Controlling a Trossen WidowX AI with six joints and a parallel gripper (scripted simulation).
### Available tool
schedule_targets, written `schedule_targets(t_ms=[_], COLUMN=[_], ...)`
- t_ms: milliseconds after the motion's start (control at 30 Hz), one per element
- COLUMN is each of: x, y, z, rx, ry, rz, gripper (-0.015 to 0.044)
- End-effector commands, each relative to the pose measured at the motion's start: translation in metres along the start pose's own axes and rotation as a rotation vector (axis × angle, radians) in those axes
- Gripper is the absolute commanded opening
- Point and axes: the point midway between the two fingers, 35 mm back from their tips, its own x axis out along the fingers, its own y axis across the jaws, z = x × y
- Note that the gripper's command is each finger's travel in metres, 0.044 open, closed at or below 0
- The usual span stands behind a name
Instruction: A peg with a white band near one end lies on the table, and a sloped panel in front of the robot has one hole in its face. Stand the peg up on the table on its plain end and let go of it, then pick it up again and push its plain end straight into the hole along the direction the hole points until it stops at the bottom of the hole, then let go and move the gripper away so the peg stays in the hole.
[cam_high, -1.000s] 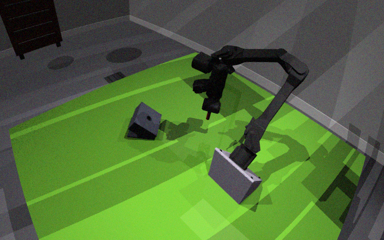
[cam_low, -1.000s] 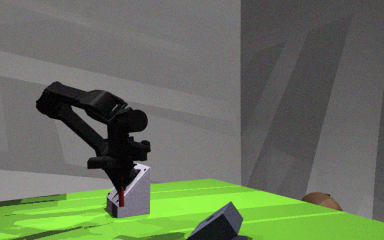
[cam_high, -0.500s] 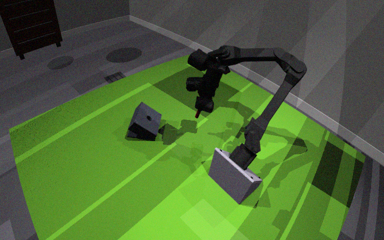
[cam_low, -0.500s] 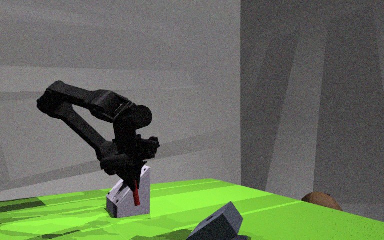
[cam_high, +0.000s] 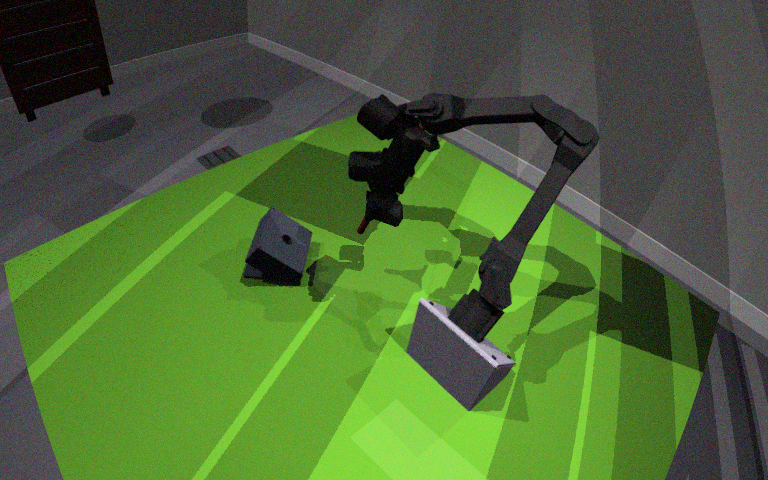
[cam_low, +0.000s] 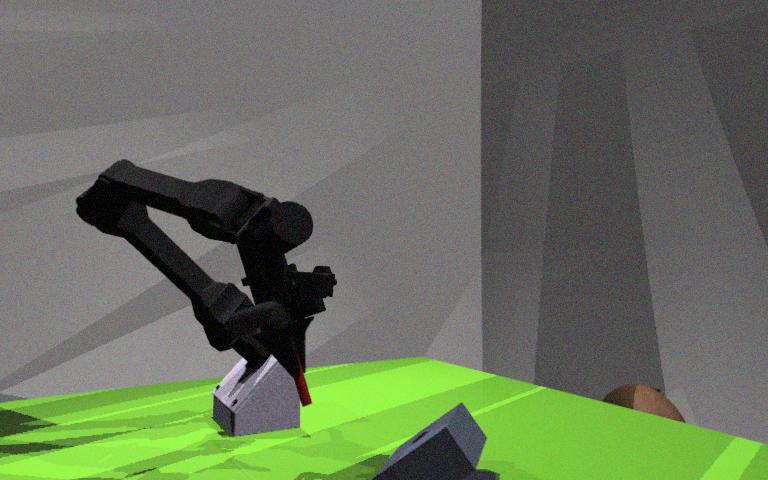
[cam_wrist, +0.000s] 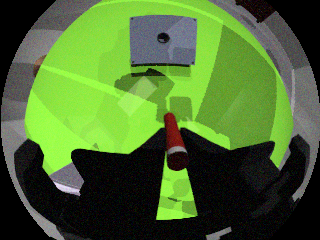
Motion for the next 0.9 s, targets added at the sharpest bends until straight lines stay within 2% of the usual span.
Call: schedule_targets(t_ms=[0, 867], x=[0.002, 0.001], y=[0.003, 0.006], z=[0.009, 0.072], rx=[-0.030, -0.209], ry=[-0.034, -0.269], rz=[0.005, -0.036], gripper=[0.0000, 0.0000])
